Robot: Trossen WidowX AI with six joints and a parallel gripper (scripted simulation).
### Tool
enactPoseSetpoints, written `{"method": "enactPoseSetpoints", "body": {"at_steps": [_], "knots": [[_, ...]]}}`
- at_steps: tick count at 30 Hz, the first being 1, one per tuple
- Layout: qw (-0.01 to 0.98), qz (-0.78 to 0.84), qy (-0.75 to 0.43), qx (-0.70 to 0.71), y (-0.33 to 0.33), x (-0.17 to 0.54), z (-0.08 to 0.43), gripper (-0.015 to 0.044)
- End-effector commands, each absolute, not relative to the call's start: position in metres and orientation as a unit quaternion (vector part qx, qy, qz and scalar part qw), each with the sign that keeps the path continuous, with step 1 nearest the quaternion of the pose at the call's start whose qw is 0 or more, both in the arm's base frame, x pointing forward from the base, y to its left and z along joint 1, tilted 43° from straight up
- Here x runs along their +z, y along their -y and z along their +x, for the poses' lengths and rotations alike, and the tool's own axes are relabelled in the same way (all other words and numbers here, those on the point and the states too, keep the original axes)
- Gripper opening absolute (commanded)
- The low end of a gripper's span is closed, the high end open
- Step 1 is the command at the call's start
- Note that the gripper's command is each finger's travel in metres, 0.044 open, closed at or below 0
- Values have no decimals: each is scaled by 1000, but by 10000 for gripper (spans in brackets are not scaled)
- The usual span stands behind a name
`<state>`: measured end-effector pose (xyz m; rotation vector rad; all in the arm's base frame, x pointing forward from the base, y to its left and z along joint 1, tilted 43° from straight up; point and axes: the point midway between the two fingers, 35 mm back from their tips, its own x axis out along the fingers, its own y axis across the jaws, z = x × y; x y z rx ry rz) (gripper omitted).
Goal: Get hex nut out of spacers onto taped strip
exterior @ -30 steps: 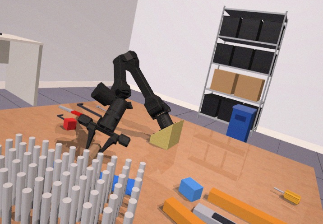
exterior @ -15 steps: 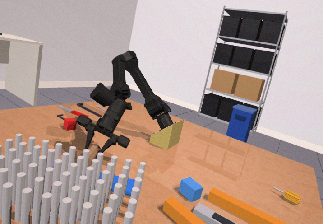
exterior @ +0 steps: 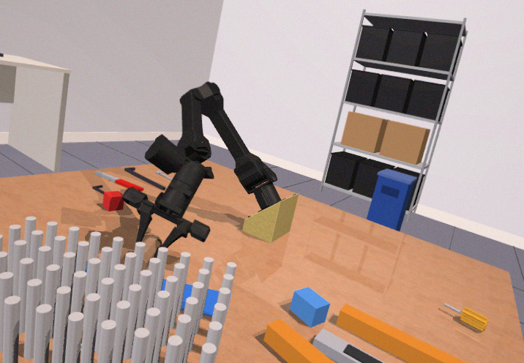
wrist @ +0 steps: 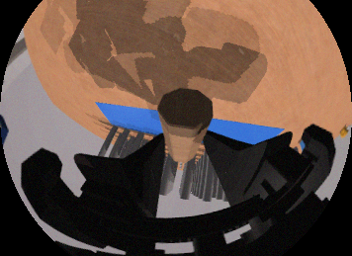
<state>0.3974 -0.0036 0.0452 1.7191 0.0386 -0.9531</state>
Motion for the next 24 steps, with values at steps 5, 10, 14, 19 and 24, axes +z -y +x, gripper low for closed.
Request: {"method": "enactPoseSetpoints", "body": {"at_steps": [5, 10, 14, 19, 24], "knots": [[553, 731, -13, -400, 1, 45, 404, 0], [553, 731, -13, -400, -1, 44, 406, 0], [553, 731, -13, -400, -2, 43, 408, 0], [553, 731, -13, -400, -3, 42, 410, 0], [553, 731, -13, -400, -2, 40, 411, 0]]}}
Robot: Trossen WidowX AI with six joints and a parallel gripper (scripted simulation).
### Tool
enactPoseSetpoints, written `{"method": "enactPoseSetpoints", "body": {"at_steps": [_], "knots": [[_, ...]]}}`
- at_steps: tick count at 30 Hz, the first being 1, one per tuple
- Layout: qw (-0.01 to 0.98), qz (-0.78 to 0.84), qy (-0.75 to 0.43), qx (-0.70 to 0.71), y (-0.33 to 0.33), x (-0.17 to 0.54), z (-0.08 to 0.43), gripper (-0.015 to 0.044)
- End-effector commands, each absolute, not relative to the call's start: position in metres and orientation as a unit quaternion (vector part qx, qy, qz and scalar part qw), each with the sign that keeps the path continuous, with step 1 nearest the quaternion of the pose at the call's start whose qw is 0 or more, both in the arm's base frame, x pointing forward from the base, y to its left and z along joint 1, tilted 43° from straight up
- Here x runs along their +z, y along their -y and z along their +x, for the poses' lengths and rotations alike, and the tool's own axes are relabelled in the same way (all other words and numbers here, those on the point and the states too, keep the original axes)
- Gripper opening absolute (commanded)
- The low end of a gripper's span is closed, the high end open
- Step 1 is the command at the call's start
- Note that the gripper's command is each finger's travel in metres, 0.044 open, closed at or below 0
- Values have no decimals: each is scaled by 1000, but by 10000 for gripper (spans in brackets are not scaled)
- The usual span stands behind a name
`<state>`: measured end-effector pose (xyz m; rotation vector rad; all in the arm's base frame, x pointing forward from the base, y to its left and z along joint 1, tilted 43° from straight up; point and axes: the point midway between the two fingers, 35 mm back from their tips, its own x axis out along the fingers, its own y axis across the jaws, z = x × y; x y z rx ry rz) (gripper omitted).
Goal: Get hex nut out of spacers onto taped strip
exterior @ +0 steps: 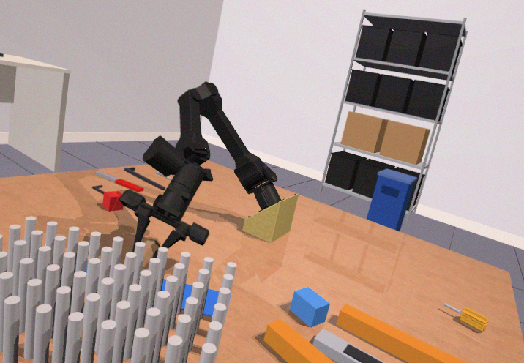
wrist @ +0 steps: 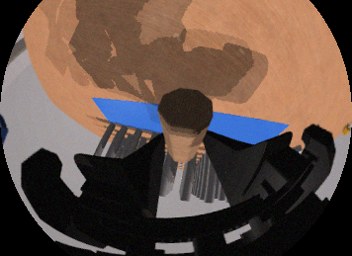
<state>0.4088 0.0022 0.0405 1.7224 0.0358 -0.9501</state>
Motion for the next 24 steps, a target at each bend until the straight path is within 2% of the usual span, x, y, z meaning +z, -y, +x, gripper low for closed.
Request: {"method": "enactPoseSetpoints", "body": {"at_steps": [1, 24], "knots": [[553, 731, -13, -400, -1, 40, 411, 0], [554, 730, -16, -400, 9, 28, 409, 0]]}}
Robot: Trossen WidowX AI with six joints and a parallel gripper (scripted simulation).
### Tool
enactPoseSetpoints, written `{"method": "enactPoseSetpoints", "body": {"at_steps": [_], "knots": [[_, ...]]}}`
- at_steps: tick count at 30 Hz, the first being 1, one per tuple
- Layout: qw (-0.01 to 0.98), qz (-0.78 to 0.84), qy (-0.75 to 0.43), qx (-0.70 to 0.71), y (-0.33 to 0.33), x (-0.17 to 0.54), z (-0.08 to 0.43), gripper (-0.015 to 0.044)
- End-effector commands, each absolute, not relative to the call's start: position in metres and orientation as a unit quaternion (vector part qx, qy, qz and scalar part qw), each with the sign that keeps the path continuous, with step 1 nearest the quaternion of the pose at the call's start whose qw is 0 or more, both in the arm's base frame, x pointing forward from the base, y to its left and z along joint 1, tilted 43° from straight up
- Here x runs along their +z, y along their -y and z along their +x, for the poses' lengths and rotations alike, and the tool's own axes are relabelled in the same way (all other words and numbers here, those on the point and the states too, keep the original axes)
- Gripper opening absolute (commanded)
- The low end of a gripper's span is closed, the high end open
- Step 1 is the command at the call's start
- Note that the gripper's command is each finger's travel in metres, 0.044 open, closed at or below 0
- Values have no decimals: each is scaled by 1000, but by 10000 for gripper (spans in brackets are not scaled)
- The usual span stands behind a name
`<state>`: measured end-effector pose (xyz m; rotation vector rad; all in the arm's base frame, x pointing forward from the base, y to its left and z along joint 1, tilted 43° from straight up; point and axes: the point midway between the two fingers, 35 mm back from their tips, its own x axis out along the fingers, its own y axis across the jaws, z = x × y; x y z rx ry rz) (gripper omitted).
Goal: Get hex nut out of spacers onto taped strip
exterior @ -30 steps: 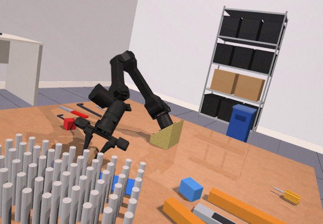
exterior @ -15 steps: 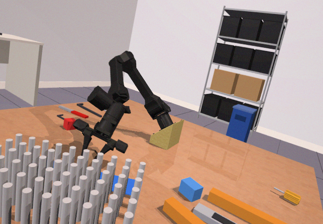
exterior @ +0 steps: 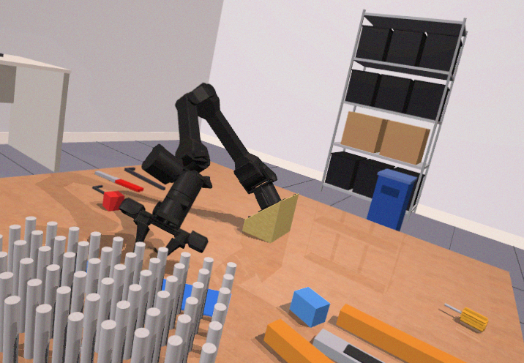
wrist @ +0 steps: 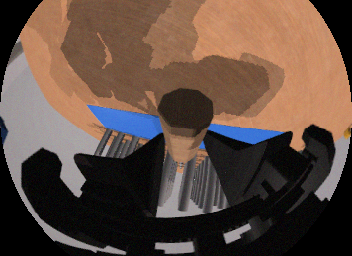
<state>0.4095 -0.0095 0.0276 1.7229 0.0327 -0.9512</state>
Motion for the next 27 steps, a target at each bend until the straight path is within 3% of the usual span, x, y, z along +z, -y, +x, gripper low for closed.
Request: {"method": "enactPoseSetpoints", "body": {"at_steps": [1, 27], "knots": [[554, 730, -16, -400, 10, 29, 408, 0], [554, 730, -16, -401, 18, 33, 394, 0]]}}
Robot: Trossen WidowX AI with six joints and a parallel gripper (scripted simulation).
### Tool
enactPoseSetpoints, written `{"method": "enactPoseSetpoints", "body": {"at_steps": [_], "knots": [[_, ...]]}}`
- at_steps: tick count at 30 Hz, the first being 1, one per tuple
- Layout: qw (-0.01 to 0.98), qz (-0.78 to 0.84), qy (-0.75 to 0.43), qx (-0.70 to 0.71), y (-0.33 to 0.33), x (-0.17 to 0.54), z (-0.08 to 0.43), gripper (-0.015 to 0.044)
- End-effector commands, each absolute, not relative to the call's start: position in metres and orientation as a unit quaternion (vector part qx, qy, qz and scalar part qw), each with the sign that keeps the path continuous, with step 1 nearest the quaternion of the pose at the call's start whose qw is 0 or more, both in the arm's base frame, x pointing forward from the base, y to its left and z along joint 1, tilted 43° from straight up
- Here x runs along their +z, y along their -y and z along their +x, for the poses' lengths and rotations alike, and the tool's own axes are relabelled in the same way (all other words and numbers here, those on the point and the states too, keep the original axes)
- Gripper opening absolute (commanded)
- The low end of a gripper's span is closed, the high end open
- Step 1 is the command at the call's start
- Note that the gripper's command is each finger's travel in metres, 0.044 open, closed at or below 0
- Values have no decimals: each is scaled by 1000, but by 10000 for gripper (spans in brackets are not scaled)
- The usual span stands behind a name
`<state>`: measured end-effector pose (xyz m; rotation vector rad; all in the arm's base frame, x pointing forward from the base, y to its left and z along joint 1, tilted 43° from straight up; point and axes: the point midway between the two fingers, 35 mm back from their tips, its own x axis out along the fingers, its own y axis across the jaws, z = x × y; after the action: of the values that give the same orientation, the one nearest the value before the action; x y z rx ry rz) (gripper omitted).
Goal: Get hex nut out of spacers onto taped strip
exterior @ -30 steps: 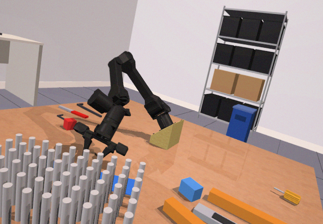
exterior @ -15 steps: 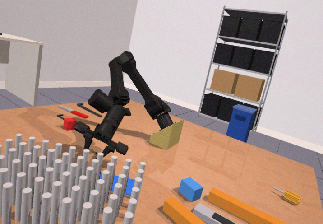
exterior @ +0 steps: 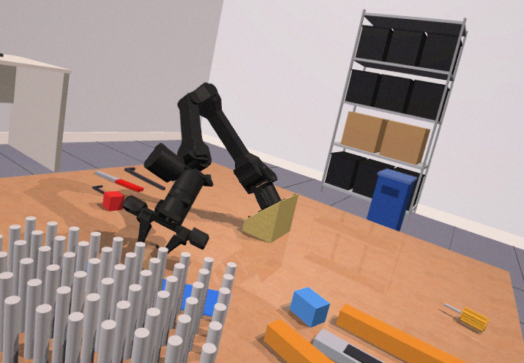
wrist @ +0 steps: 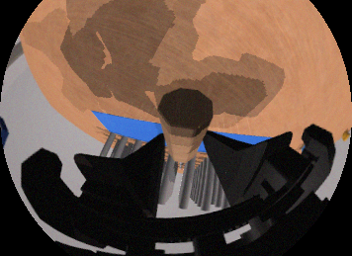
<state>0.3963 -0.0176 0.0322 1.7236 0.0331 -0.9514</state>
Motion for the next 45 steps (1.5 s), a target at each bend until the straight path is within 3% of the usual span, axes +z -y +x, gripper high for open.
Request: {"method": "enactPoseSetpoints", "body": {"at_steps": [1, 45], "knots": [[554, 730, -16, -401, 18, 33, 394, 0], [556, 728, -15, -400, 31, 41, 370, 0]]}}
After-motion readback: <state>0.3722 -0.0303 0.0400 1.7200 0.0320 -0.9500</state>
